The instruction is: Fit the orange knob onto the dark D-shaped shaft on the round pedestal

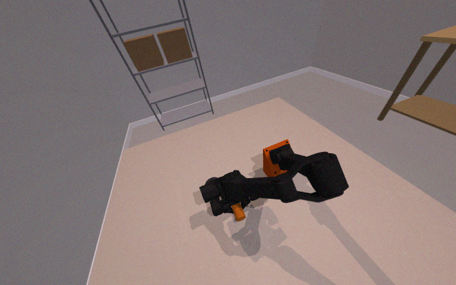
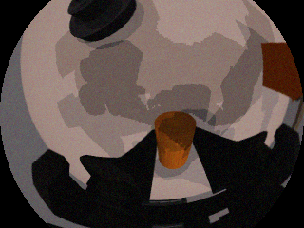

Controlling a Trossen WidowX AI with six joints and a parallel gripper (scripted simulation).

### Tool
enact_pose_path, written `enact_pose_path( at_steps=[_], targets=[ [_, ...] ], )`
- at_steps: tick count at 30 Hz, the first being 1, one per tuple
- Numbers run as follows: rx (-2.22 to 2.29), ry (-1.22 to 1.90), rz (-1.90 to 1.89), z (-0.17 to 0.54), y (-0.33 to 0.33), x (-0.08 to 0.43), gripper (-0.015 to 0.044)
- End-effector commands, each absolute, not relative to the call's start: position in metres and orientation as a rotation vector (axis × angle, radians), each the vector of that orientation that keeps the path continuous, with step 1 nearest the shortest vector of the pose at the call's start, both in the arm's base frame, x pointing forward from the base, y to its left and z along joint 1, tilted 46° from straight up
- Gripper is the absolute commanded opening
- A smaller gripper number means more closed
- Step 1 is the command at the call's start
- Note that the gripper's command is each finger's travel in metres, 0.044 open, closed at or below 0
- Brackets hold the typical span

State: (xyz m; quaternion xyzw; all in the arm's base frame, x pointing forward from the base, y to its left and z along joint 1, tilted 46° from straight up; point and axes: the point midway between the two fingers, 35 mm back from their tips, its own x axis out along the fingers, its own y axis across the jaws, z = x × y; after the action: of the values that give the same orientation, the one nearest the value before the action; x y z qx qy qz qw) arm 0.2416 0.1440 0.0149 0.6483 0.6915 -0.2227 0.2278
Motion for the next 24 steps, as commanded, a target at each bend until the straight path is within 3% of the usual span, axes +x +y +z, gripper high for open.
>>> enact_pose_path(
  at_steps=[1, 24],
  targets=[
    [1.736, 1.852, -0.668, 0.021, 0.145, 0.243, 0.0179],
    [1.551, 1.658, -0.863, 0.039, 0.149, 0.243, 0.0179]
  ],
)
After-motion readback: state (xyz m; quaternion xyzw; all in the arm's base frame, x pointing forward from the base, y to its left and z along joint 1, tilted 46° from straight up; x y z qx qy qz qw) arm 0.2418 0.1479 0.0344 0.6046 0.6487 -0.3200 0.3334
